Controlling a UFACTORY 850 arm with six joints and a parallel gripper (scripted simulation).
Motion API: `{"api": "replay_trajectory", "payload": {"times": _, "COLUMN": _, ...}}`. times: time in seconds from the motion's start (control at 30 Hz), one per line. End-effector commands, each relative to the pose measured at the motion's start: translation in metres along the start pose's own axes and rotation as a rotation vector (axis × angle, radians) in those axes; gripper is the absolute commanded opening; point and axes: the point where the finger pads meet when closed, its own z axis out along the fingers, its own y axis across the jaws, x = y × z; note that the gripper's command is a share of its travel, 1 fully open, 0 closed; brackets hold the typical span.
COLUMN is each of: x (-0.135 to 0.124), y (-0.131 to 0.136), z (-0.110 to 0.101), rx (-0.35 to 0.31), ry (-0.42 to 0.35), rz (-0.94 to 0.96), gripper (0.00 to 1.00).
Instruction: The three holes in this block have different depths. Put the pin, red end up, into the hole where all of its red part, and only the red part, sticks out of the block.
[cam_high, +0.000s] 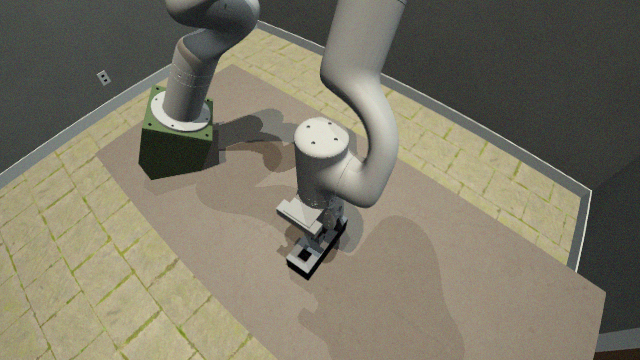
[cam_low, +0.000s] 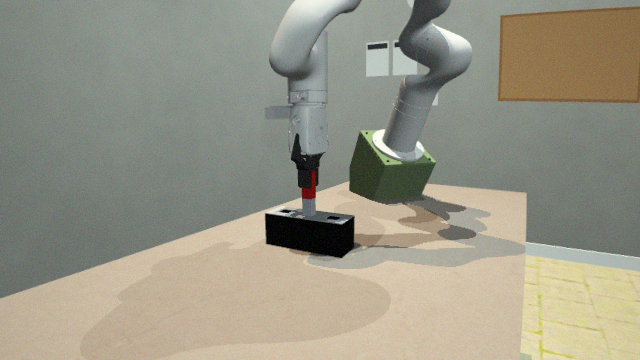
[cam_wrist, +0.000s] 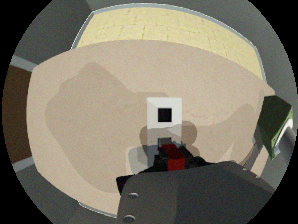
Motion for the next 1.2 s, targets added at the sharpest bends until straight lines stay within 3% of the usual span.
{"api": "replay_trajectory", "payload": {"times": 0.0, "x": 0.0002, "y": -0.0008, "z": -0.0004, "rx": 0.002, "ry": 0.001, "rz": 0.0, "gripper": 0.0}}
{"api": "replay_trajectory", "payload": {"times": 1.17, "x": 0.0006, "y": -0.0017, "z": 0.0035, "rx": 0.002, "ry": 0.001, "rz": 0.0, "gripper": 0.0}}
